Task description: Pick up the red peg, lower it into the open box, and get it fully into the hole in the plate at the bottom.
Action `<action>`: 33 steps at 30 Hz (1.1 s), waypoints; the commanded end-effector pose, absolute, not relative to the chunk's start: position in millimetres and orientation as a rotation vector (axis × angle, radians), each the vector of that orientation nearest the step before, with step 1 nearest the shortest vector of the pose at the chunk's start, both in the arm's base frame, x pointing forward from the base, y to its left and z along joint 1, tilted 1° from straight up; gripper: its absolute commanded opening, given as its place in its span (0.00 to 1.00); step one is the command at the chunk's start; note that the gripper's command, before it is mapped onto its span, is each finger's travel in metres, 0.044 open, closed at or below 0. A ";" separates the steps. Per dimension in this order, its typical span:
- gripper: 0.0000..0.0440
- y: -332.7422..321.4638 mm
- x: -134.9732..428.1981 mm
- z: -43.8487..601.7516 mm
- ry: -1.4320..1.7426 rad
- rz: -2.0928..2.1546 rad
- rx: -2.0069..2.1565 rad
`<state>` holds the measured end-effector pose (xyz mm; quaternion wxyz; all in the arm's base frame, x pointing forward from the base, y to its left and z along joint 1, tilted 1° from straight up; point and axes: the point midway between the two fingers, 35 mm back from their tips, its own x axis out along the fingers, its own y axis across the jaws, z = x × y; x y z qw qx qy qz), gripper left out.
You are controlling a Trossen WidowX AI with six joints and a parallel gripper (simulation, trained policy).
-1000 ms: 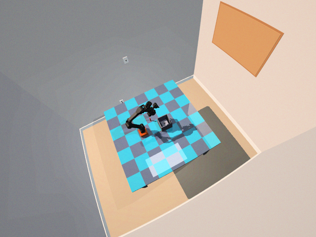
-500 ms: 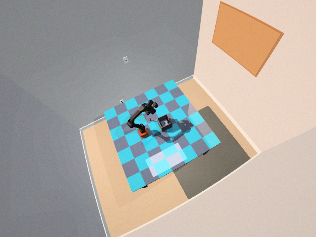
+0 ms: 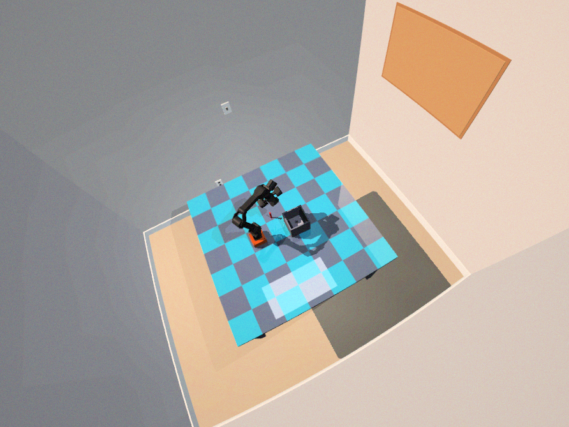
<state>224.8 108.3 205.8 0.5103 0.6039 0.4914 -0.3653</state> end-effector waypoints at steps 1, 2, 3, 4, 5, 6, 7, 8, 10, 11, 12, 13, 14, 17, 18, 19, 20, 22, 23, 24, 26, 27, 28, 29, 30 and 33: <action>1.00 115.2 213.0 186.9 1.255 -0.941 1.396; 1.00 116.3 210.6 183.1 1.268 -0.951 1.381; 1.00 117.3 208.2 179.3 1.281 -0.960 1.365; 1.00 118.2 205.9 175.5 1.294 -0.970 1.350; 1.00 119.0 203.6 171.8 1.307 -0.978 1.334; 1.00 119.6 201.3 168.2 1.318 -0.987 1.318; 1.00 120.2 199.1 164.5 1.330 -0.995 1.301; 1.00 120.6 196.9 161.0 1.341 -1.002 1.285; 1.00 121.2 192.7 153.9 1.361 -1.015 1.253; 1.00 121.4 190.7 150.5 1.371 -1.020 1.236; 1.00 121.5 188.8 147.1 1.380 -1.026 1.221; 1.00 121.4 187.0 143.7 1.388 -1.032 1.206; 1.00 121.3 185.2 140.4 1.396 -1.037 1.191; 1.00 120.6 180.4 130.8 1.417 -1.050 1.149; 1.00 120.3 178.9 127.7 1.424 -1.053 1.137; 1.00 120.0 177.5 124.7 1.429 -1.056 1.125; 1.00 119.5 176.4 121.2 1.434 -1.060 1.113; 1.00 117.9 174.5 113.2 1.440 -1.069 1.092; 1.00 116.9 173.7 109.0 1.442 -1.074 1.082; 1.00 116.0 173.0 104.7 1.444 -1.078 1.074; 1.00 114.2 171.7 96.5 1.446 -1.086 1.060; 1.00 113.5 171.1 92.6 1.448 -1.088 1.054; 1.00 112.8 170.5 88.7 1.448 -1.091 1.049; 1.00 112.1 170.0 85.0 1.449 -1.093 1.045; 1.00 111.5 169.5 81.3 1.449 -1.095 1.042; 1.00 109.6 168.2 70.7 1.448 -1.101 1.035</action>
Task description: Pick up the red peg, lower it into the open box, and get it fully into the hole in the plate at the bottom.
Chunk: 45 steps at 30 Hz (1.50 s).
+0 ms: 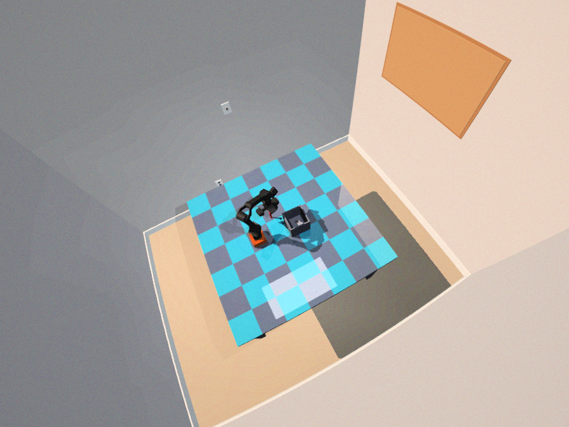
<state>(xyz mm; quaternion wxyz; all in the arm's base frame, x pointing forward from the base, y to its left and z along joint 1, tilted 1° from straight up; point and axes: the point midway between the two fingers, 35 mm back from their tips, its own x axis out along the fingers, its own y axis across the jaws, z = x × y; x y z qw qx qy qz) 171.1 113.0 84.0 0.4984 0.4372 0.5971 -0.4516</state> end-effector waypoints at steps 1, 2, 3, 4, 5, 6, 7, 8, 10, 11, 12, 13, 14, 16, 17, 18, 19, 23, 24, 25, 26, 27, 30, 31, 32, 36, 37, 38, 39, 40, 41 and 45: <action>1.00 108.9 167.9 67.3 1.446 -1.103 1.034; 1.00 108.3 167.7 63.9 1.444 -1.104 1.033; 1.00 107.7 167.6 60.5 1.442 -1.106 1.032; 1.00 107.1 167.6 57.3 1.439 -1.107 1.032; 1.00 106.5 167.6 54.1 1.436 -1.109 1.032; 0.99 106.0 167.8 51.1 1.433 -1.110 1.033; 0.99 105.5 167.9 48.2 1.429 -1.111 1.034; 0.98 105.0 168.1 45.3 1.425 -1.112 1.034; 0.97 104.4 168.4 40.0 1.419 -1.114 1.036; 0.95 104.1 168.6 37.5 1.416 -1.115 1.037; 0.94 103.9 168.7 35.1 1.414 -1.116 1.038; 0.92 103.8 168.9 32.7 1.411 -1.116 1.039; 0.90 103.8 169.2 30.4 1.409 -1.115 1.041; 0.82 104.6 170.3 25.8 1.407 -1.110 1.044; 0.76 105.2 171.0 23.4 1.407 -1.106 1.044; 0.71 105.9 171.9 21.2 1.408 -1.102 1.045; 0.65 106.7 172.9 19.2 1.410 -1.098 1.046; 0.42 110.4 176.9 12.6 1.418 -1.078 1.045; 0.36 111.4 177.9 11.4 1.420 -1.072 1.044; 0.30 112.4 178.8 10.3 1.423 -1.066 1.044; 0.24 113.2 179.7 9.2 1.425 -1.060 1.043; 0.18 114.1 180.7 8.3 1.427 -1.053 1.042; 0.01 116.8 184.2 6.6 1.432 -1.030 1.040; 0.00 117.9 185.3 6.4 1.433 -1.022 1.040; 0.00 118.1 187.3 7.2 1.430 -1.015 1.049; 0.00 120.4 195.4 15.5 1.409 -0.990 1.094; 0.00 121.1 197.2 17.9 1.404 -0.983 1.105; 0.00 121.9 198.9 20.5 1.400 -0.977 1.116; 0.00 122.6 200.6 23.4 1.395 -0.971 1.127; 0.00 123.4 202.5 26.4 1.391 -0.963 1.138; 0.00 124.0 204.3 29.5 1.386 -0.956 1.149; 0.00 126.2 212.1 43.5 1.367 -0.921 1.189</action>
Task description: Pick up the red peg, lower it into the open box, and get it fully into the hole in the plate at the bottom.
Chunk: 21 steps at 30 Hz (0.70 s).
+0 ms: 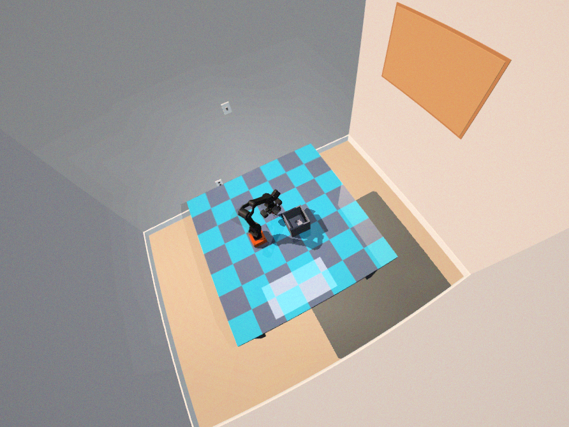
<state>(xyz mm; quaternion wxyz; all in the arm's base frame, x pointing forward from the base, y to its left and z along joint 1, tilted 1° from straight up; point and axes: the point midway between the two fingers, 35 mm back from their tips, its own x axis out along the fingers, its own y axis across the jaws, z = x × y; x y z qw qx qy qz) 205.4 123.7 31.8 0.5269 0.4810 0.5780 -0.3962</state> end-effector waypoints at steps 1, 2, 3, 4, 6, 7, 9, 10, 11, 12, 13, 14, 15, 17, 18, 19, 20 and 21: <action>0.00 126.5 214.3 47.6 1.361 -0.910 1.198; 0.00 126.8 216.5 51.7 1.355 -0.899 1.206; 0.00 127.0 218.7 56.0 1.349 -0.888 1.214; 0.00 127.0 221.0 60.4 1.342 -0.877 1.221; 0.00 126.6 225.4 69.4 1.328 -0.855 1.234; 0.00 126.1 227.6 74.1 1.321 -0.844 1.239; 0.00 124.5 231.9 83.6 1.305 -0.824 1.247; 0.00 123.4 234.2 88.4 1.296 -0.814 1.249; 0.00 122.1 236.4 93.2 1.288 -0.805 1.251; 0.00 120.5 238.6 98.0 1.278 -0.796 1.252; 0.00 118.7 240.8 102.7 1.268 -0.787 1.252; 0.00 116.7 242.8 107.1 1.258 -0.779 1.253; 0.00 114.3 244.8 111.6 1.248 -0.772 1.252; 0.00 108.8 248.3 121.5 1.229 -0.761 1.251; 0.00 105.8 250.0 126.2 1.219 -0.756 1.250; 0.00 102.7 251.7 130.8 1.209 -0.753 1.248; 0.00 99.4 253.4 135.2 1.199 -0.751 1.247; 0.00 95.9 255.0 139.4 1.190 -0.749 1.244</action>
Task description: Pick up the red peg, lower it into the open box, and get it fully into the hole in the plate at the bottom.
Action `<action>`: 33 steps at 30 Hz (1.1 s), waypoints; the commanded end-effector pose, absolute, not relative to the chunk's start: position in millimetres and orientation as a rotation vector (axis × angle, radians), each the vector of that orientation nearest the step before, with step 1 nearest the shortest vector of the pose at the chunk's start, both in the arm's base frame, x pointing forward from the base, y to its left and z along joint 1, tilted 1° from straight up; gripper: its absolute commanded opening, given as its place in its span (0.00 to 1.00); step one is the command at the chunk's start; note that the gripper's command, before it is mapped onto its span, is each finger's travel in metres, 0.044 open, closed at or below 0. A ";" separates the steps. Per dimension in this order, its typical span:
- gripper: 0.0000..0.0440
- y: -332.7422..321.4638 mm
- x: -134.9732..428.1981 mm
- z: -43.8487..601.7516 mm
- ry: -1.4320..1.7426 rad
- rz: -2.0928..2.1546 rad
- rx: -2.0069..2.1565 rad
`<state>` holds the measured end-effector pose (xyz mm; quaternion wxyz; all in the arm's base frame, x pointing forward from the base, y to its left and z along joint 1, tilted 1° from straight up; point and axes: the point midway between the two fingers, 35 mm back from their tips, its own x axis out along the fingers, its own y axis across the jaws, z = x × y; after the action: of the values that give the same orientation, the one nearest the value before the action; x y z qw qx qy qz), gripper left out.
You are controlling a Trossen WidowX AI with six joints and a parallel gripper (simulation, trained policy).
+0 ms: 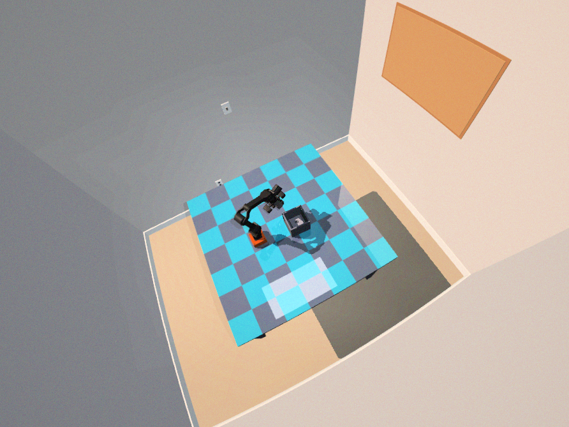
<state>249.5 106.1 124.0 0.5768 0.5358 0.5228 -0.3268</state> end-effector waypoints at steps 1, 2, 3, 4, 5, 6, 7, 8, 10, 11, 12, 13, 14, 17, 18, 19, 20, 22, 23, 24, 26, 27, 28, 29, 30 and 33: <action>0.00 92.3 256.5 143.5 1.180 -0.749 1.242; 0.00 88.6 257.8 147.2 1.171 -0.750 1.238; 0.00 84.8 259.1 150.7 1.163 -0.751 1.235; 0.00 80.9 260.2 153.9 1.155 -0.754 1.230; 0.00 77.0 261.2 156.7 1.148 -0.757 1.226; 0.00 73.1 262.1 159.1 1.141 -0.761 1.221; 0.00 69.0 263.1 161.0 1.135 -0.766 1.216; 0.00 65.0 264.0 162.4 1.129 -0.772 1.212; 0.00 57.1 265.4 164.4 1.119 -0.784 1.202; 0.00 53.2 265.9 165.1 1.115 -0.791 1.197; 0.00 49.5 266.4 165.5 1.111 -0.798 1.193; 0.00 45.8 266.9 165.8 1.109 -0.805 1.188; 0.00 42.2 267.3 165.8 1.107 -0.813 1.184; 0.00 31.8 268.4 165.5 1.104 -0.835 1.171; 0.00 28.6 268.8 165.3 1.104 -0.841 1.168; 0.00 25.4 269.2 165.0 1.104 -0.848 1.164; 0.00 22.3 269.7 164.6 1.104 -0.855 1.160; 0.00 16.4 270.7 163.8 1.105 -0.867 1.154; 0.00 13.6 271.3 163.4 1.106 -0.872 1.151; 0.00 10.8 271.9 162.9 1.108 -0.877 1.149; 0.00 5.4 273.2 161.8 1.111 -0.887 1.144; 0.00 2.8 273.9 161.2 1.112 -0.892 1.141; 0.00 0.3 274.5 160.6 1.114 -0.896 1.139; 0.00 -2.2 275.2 159.9 1.116 -0.901 1.137; 0.00 -4.6 275.9 159.2 1.118 -0.905 1.135; 0.00 -11.6 278.1 156.8 1.126 -0.915 1.129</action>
<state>275.6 -3.3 158.9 0.6073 0.4948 0.4831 -0.3911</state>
